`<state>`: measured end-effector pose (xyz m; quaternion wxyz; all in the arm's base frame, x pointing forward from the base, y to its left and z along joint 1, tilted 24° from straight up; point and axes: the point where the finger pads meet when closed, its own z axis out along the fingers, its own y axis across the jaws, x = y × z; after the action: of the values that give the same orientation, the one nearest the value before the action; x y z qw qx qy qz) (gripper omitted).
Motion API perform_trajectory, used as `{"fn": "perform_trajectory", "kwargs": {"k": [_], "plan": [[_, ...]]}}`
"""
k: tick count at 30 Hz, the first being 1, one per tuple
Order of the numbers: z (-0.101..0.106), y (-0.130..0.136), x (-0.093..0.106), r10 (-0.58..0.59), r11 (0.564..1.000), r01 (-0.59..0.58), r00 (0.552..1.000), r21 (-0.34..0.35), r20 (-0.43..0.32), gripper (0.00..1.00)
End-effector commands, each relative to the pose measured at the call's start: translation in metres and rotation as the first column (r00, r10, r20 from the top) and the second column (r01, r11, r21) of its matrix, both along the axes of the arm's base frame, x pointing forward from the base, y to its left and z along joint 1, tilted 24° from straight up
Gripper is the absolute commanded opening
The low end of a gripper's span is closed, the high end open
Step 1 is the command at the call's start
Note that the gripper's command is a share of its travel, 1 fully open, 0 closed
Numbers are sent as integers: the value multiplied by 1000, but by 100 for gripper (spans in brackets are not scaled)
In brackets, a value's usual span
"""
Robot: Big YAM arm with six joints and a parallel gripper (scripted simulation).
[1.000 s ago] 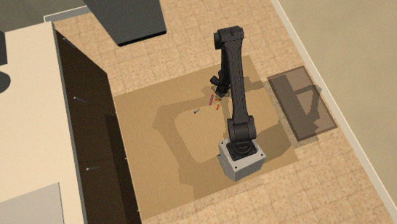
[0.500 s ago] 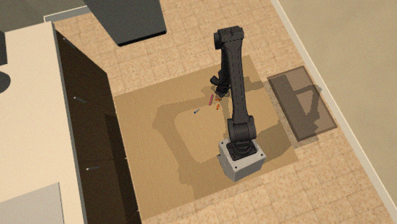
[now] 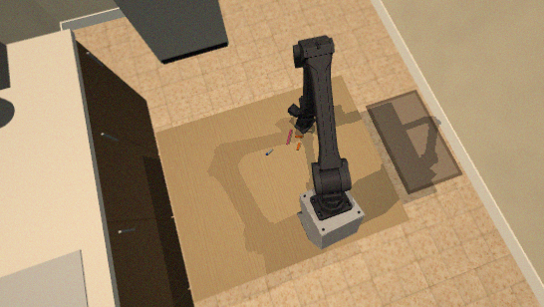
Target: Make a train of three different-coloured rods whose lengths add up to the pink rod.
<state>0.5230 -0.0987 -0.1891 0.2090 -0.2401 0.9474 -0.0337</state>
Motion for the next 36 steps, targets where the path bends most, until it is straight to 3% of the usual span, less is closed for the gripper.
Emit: {"fn": "perform_trajectory", "kwargs": {"k": [1, 36], "plan": [[-1, -6, -1, -1, 1000, 1, 1000, -5, 10, 23], [-3, -9, -4, -3, 1000, 3, 1000, -4, 7, 23]]}}
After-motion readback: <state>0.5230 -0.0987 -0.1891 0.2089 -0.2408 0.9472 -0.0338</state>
